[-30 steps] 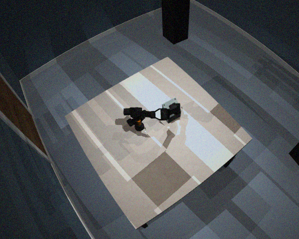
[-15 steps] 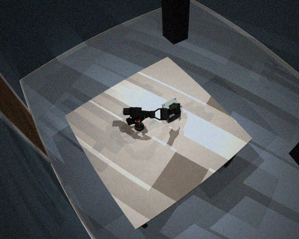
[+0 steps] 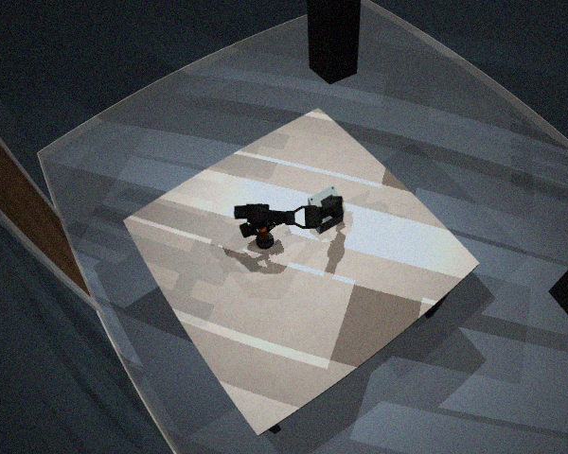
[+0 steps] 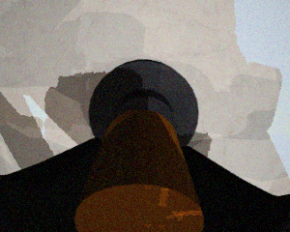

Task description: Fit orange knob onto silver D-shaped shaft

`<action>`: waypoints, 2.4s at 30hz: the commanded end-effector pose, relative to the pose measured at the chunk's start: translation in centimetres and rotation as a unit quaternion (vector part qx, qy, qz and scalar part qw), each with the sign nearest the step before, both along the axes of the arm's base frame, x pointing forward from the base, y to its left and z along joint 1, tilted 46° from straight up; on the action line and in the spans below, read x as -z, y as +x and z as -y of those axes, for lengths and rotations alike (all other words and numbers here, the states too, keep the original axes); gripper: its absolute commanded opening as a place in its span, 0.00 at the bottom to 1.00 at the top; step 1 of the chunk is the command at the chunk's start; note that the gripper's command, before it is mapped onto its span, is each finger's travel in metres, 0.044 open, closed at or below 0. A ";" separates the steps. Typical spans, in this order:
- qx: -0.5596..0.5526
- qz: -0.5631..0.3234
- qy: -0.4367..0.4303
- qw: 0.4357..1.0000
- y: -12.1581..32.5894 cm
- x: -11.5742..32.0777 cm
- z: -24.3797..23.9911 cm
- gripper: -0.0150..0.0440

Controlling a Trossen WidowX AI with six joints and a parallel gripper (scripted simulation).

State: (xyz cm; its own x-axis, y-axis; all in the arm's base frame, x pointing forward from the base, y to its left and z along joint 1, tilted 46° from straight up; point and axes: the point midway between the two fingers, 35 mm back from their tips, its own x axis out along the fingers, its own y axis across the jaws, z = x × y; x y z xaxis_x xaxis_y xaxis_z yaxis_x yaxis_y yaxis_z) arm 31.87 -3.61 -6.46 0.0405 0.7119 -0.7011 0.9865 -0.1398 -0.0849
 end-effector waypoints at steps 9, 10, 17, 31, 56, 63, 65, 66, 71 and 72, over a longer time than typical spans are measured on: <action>0.002 -0.001 0.000 1.000 -0.2 0.2 -0.1 0.25; 0.002 -0.001 0.000 1.000 -0.1 0.2 -0.1 0.25; 0.002 -0.001 0.000 1.000 -0.1 0.3 -0.3 0.25; 0.001 0.000 0.000 1.000 -0.2 0.9 -1.1 0.25; -0.002 0.001 -0.002 1.000 -0.1 1.3 -1.3 0.61; -0.002 0.001 -0.002 1.000 -0.1 1.3 -1.3 0.92; -0.002 0.001 -0.002 1.000 -0.1 1.3 -1.3 1.00; -0.002 0.001 -0.002 1.000 -0.1 1.3 -1.3 1.00; -0.002 0.001 -0.002 1.000 -0.1 1.3 -1.3 1.00; -0.002 0.001 -0.002 1.000 -0.1 1.3 -1.3 1.00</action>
State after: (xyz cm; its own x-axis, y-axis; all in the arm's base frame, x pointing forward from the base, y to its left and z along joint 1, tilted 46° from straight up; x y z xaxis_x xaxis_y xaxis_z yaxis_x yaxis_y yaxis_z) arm 31.72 -2.26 -7.75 0.0406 0.7094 -0.7036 0.9871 -0.1376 -0.0819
